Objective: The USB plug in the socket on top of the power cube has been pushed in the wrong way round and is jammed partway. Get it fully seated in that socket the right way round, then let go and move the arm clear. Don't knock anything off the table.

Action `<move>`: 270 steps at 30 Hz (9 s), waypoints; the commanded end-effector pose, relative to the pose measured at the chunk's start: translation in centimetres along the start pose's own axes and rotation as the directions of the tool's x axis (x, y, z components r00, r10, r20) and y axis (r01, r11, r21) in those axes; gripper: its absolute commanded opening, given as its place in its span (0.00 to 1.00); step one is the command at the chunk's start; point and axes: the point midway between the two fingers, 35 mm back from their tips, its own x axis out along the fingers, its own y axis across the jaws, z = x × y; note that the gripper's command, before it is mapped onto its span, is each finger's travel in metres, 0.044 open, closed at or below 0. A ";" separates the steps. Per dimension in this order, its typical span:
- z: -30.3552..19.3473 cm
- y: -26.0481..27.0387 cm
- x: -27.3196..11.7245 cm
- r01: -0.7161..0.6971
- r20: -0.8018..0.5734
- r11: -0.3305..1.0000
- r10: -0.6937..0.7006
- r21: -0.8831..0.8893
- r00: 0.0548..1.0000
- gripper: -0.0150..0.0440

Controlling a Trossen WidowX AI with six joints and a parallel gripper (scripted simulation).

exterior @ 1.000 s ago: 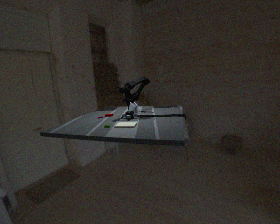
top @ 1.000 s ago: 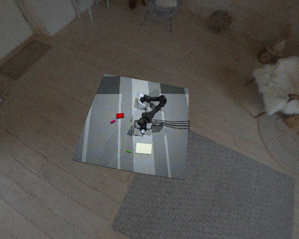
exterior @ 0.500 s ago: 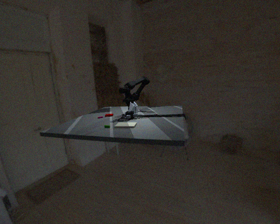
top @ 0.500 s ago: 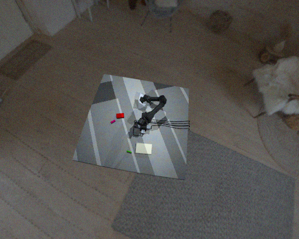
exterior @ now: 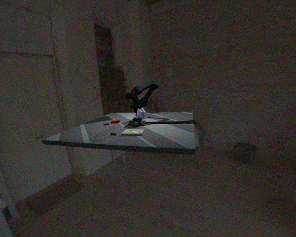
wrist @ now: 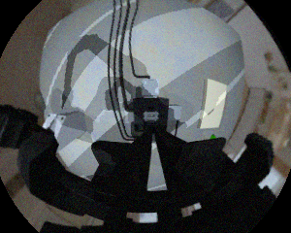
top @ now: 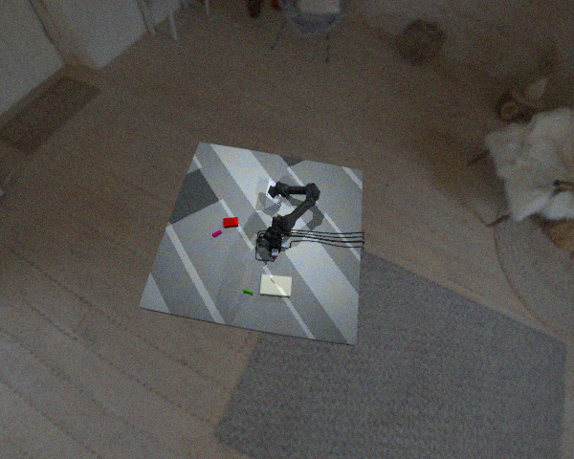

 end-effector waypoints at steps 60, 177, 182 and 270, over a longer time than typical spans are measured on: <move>0.4 -0.1 0.8 0.004 0.047 1.000 -0.003 -0.027 0.999 0.25; 0.5 -0.1 2.2 0.004 0.056 1.000 -0.003 -0.031 0.998 0.25; 0.5 -0.1 2.2 0.005 0.056 1.000 -0.003 -0.031 0.998 0.25; 0.5 -0.1 3.0 0.005 0.056 1.000 -0.003 -0.031 0.998 0.25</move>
